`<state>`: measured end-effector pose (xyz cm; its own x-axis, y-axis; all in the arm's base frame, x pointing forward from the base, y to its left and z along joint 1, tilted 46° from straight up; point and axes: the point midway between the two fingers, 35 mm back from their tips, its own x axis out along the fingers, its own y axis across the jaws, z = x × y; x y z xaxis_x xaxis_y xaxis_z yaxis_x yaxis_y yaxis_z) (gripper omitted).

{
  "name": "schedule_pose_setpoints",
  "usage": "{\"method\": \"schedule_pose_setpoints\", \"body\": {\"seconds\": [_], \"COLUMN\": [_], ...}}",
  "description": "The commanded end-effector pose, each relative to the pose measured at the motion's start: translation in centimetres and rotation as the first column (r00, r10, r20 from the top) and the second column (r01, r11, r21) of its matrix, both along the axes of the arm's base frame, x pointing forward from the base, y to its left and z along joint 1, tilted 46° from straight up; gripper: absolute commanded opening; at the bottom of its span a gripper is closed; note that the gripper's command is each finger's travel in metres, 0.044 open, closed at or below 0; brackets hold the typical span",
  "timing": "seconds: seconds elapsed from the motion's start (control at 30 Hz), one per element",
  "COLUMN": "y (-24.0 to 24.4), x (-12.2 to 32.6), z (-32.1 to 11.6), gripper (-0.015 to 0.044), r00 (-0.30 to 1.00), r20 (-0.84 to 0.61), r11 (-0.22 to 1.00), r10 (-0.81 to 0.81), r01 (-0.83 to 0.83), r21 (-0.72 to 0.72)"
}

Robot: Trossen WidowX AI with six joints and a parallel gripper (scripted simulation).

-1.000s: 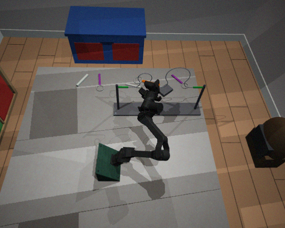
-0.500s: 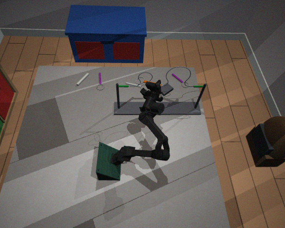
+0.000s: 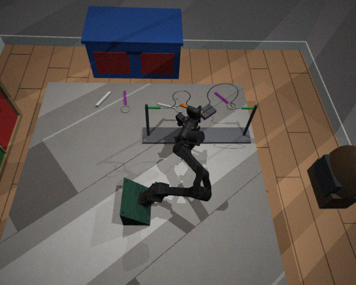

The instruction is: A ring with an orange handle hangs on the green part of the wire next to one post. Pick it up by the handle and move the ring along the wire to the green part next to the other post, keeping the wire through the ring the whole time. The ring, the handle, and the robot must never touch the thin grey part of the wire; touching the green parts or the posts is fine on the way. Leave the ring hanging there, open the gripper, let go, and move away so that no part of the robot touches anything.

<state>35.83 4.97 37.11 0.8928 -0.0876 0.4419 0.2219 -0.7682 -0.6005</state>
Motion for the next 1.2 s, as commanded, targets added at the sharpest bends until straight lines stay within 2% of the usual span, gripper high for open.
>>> {"method": "schedule_pose_setpoints", "body": {"seconds": [0.0, 0.6, 1.17], "y": [-1.1, -4.5, -5.5], "x": [0.1, 1.1, 1.7], "z": [-1.1, -6.4, -12.6], "gripper": [-0.015, -0.015, -0.015], "r00": [1.0, 0.995, 0.985], "r20": [-0.014, -0.083, -0.112], "r11": [0.995, 0.871, 0.603], "r10": [-0.001, 0.053, 0.134], "r01": [0.003, -0.005, 0.009], "r21": [0.098, 0.492, 0.798]}}
